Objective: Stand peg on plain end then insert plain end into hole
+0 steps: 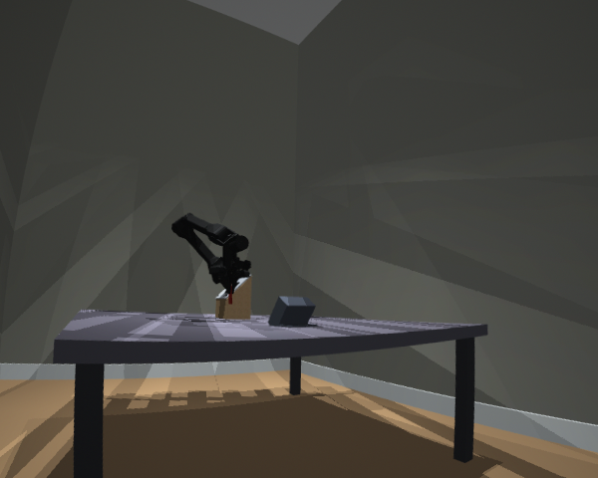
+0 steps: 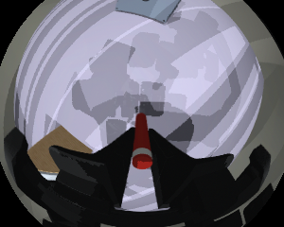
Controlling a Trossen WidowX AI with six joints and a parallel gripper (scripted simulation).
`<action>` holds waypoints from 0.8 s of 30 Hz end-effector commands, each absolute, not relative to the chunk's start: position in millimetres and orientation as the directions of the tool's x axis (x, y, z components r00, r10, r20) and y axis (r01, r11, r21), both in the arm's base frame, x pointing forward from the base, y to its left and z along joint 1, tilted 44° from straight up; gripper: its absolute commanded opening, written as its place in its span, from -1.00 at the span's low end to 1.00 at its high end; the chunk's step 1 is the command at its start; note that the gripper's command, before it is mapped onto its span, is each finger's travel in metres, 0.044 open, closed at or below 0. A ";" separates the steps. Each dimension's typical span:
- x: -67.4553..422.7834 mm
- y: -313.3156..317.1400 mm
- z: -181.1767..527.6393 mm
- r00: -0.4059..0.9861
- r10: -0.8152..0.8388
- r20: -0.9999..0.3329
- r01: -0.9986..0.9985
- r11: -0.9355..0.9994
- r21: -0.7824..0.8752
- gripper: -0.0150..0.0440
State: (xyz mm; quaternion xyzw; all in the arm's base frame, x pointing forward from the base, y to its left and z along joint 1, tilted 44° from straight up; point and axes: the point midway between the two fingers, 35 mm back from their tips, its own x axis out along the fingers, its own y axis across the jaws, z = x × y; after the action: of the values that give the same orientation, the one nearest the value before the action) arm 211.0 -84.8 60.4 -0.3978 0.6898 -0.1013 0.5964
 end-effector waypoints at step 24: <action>233.0 -74.9 29.4 0.135 -0.639 -0.757 -0.488 0.622 -0.612 -0.49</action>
State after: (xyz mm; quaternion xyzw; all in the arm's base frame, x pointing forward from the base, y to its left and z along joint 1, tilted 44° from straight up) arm 233.5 -76.1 35.2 -0.4254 0.6556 -0.0700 0.6199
